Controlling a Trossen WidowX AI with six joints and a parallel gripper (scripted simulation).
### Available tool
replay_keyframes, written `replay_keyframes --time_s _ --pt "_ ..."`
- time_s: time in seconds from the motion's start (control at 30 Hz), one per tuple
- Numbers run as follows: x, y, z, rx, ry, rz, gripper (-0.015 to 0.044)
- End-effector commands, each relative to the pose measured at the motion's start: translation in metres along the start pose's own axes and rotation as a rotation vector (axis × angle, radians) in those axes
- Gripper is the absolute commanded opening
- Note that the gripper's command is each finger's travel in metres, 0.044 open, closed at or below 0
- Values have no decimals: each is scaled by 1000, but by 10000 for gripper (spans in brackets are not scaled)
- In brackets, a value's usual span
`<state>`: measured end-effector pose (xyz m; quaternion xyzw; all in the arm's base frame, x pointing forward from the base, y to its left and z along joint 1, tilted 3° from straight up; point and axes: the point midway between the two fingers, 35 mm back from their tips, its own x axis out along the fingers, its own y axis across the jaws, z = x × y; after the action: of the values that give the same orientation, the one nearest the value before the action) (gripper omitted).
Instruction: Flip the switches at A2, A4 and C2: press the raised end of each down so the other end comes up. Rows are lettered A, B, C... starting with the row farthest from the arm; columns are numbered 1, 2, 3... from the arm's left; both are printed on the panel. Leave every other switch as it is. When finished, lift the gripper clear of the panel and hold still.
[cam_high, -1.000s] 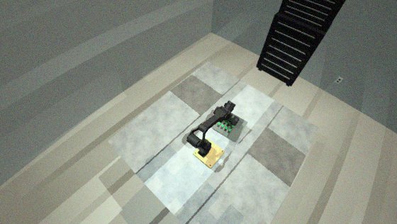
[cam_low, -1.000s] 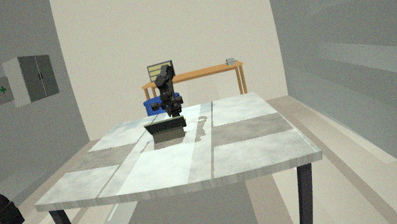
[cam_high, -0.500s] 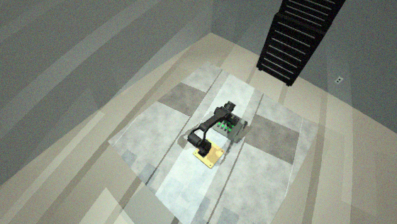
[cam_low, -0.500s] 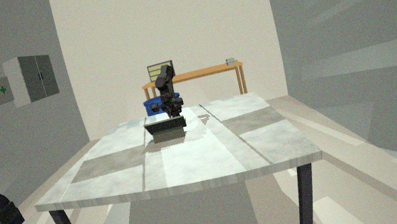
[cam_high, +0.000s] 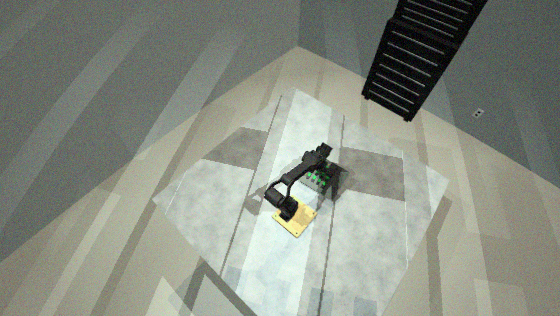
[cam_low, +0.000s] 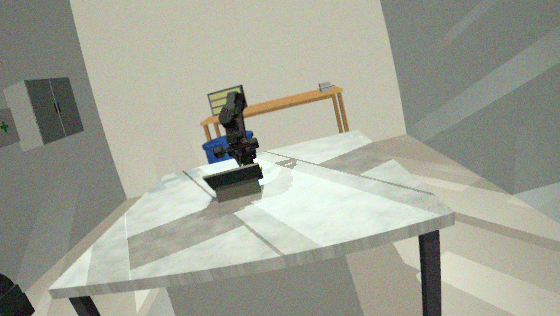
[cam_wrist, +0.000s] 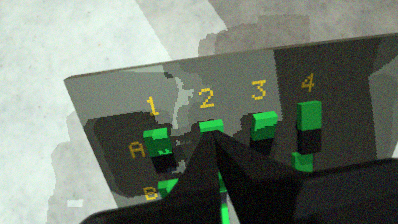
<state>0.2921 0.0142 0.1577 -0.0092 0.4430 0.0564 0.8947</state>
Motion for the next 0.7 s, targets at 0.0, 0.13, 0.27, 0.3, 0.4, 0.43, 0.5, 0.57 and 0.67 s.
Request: replay_keyframes --time_s 0.0,0.13,0.27,0.3,0.4,0.43,0.5,0.57,0.67 --pt "0 -1 0 1 1 -6 0" --pt "1 -1 0 1 1 -6 0" --pt "1 -1 0 1 1 -6 0" --pt "1 -1 0 1 1 -6 0" --pt "2 -1 0 1 1 -6 0" --pt "2 -1 0 1 1 -6 0" --pt "2 -1 0 1 1 -6 0" --pt "2 -1 0 1 1 -6 0" --pt "3 -1 0 1 1 -6 0"
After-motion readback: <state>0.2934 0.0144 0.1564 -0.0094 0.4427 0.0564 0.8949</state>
